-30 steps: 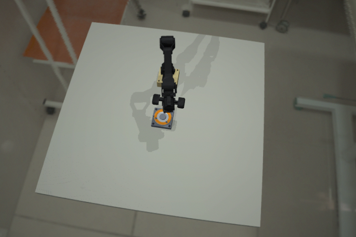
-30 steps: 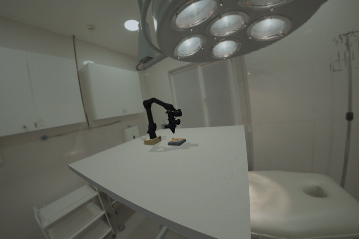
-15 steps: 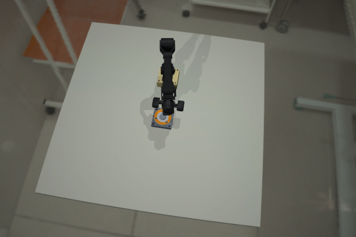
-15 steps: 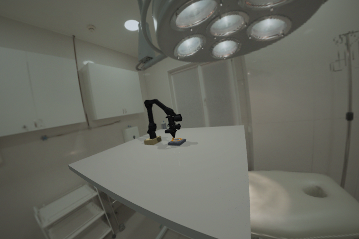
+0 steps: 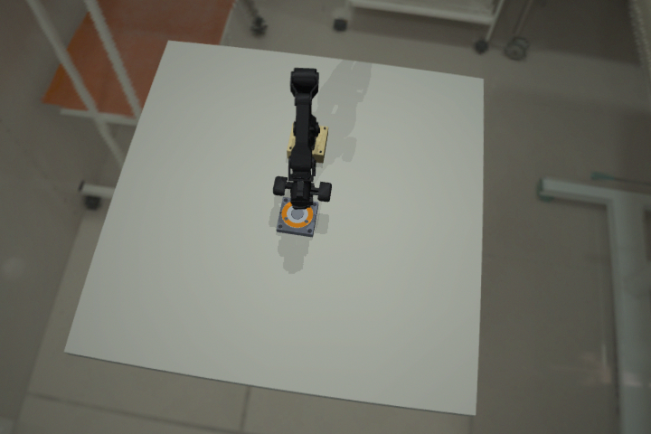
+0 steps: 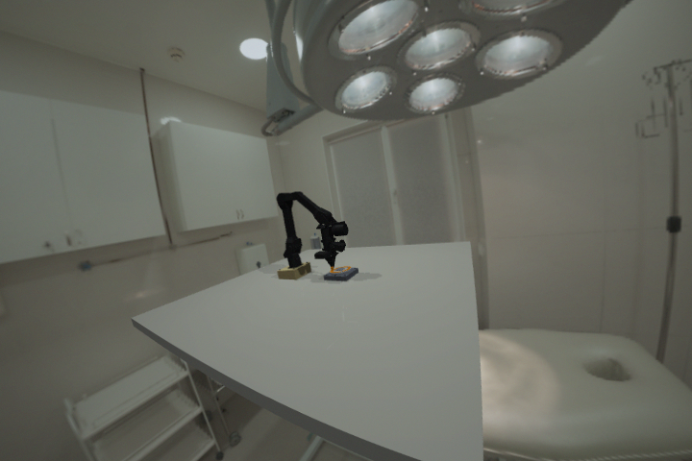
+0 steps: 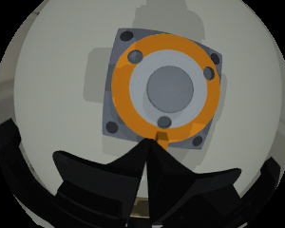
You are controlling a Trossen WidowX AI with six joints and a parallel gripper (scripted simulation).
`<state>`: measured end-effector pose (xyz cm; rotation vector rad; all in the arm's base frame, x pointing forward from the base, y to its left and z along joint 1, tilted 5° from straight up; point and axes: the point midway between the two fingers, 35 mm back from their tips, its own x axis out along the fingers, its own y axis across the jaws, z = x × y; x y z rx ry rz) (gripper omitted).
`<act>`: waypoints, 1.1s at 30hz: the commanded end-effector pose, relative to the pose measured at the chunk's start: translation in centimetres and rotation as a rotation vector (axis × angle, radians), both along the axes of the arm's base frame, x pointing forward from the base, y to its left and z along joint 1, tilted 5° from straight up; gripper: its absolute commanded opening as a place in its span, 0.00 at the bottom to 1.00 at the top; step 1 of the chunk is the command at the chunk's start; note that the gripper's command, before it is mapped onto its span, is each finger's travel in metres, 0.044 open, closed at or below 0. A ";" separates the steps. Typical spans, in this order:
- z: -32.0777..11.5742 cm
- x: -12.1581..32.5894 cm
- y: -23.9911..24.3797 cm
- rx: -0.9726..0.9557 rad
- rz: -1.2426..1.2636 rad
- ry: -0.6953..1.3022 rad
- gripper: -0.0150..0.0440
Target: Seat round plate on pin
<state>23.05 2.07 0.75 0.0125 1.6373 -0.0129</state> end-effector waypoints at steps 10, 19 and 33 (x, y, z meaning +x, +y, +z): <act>0.1 -0.1 -1.7 -0.009 0.001 -0.007 0.25; 0.1 0.2 -2.9 -0.010 0.001 -0.007 0.25; 0.4 1.3 -4.6 -0.012 0.001 -0.008 0.25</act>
